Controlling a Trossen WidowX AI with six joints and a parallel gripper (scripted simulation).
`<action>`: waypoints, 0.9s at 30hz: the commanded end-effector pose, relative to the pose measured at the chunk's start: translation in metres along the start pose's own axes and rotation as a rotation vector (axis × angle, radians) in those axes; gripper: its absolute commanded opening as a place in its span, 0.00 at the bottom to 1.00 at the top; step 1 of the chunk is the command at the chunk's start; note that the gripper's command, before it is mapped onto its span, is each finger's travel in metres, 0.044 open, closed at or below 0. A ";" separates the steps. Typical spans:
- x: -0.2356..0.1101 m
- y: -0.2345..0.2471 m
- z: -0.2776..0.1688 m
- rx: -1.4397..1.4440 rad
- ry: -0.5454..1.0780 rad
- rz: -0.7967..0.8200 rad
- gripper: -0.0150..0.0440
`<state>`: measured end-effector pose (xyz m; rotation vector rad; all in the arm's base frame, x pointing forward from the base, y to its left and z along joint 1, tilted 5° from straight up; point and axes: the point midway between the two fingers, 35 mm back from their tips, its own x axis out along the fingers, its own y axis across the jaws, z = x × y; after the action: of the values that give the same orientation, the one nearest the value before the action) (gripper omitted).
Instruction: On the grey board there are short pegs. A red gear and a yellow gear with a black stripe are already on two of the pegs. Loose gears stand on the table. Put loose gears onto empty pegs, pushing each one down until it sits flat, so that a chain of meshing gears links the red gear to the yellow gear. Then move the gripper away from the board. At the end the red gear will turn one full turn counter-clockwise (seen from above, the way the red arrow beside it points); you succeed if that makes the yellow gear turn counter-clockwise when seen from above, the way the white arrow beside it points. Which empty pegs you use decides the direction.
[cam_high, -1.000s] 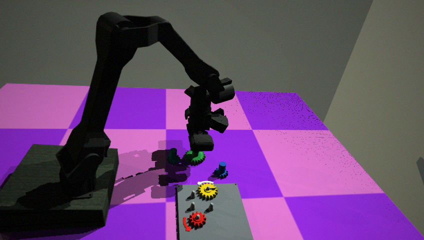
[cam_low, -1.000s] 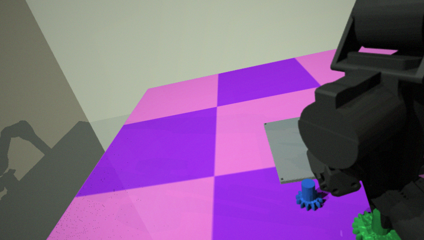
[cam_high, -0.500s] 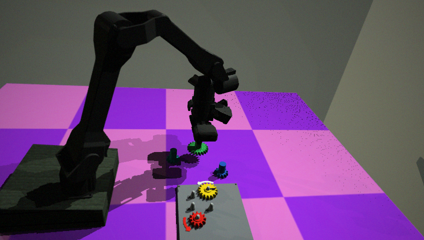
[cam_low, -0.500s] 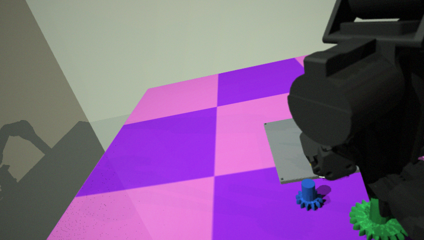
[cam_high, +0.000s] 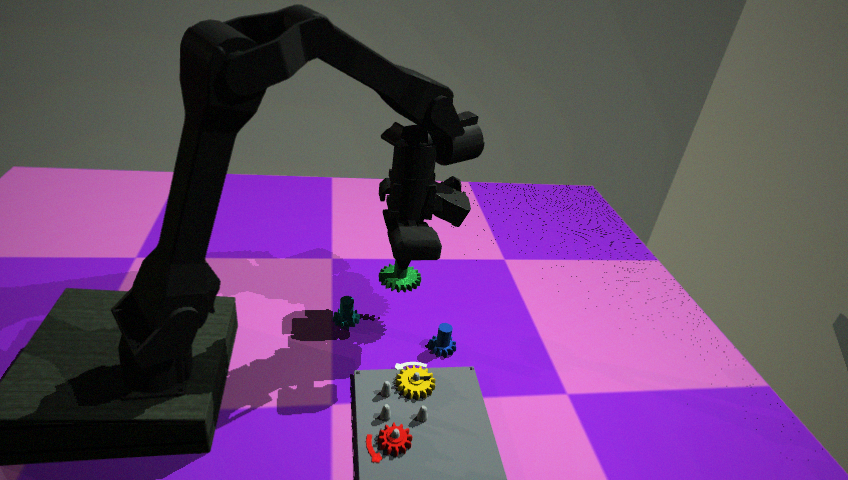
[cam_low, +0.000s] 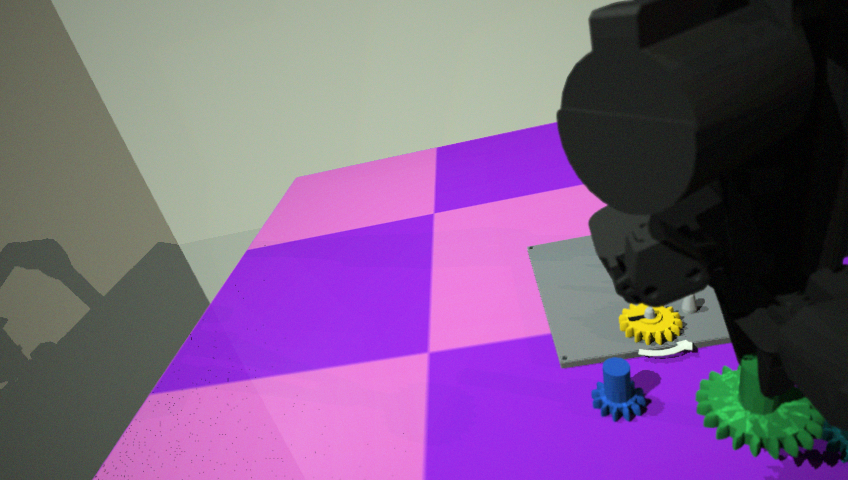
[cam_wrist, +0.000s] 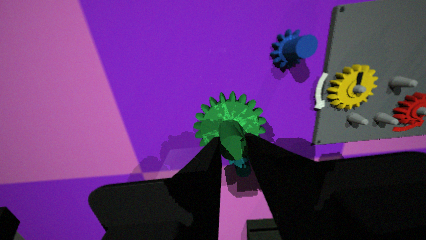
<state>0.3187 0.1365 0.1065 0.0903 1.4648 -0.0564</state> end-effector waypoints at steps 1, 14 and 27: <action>-0.015 0.000 0.001 0.003 -0.013 0.005 0.25; -0.046 -0.001 0.000 0.003 -0.013 0.005 0.25; -0.076 -0.003 -0.005 0.003 -0.012 0.005 0.25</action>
<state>0.3083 0.1340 0.1712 0.0908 1.4649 -0.0559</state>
